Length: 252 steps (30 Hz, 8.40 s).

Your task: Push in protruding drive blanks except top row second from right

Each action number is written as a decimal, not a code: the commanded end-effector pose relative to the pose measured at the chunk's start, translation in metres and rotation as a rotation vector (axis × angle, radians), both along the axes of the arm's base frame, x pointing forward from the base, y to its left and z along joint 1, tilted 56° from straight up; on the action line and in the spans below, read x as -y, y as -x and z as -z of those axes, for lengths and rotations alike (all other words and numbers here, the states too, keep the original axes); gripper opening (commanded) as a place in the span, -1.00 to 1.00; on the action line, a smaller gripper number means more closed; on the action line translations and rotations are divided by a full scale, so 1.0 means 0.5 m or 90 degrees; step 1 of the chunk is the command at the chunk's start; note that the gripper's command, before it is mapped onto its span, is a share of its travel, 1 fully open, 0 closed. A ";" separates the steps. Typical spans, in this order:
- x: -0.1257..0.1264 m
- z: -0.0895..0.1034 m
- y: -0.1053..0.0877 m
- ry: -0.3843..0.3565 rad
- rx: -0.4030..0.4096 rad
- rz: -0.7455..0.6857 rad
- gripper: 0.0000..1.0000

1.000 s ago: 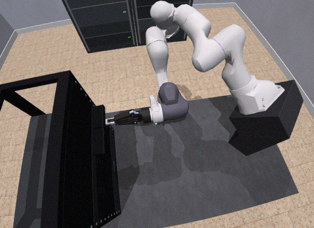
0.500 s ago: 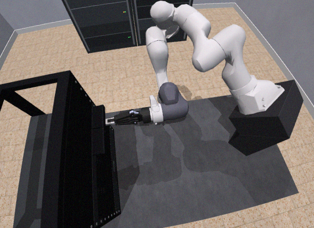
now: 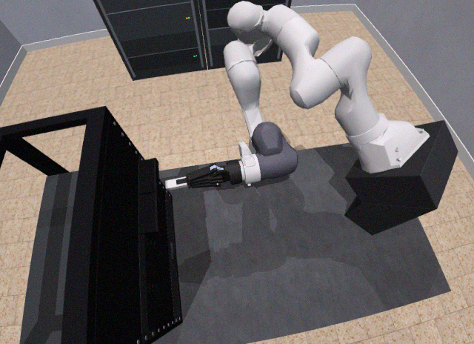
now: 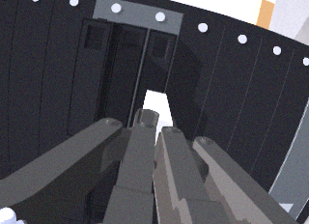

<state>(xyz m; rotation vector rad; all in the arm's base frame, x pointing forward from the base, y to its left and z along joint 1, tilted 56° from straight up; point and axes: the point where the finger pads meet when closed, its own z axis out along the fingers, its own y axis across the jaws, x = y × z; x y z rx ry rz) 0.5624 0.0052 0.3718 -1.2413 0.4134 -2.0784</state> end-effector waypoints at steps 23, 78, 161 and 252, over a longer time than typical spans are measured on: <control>-0.042 -0.020 0.105 0.003 0.015 0.003 -1.00; -0.076 -0.087 0.060 0.003 0.015 0.003 -1.00; -0.073 -0.077 0.050 0.003 0.015 0.003 -1.00; -0.080 -0.093 0.015 0.003 0.015 0.003 -1.00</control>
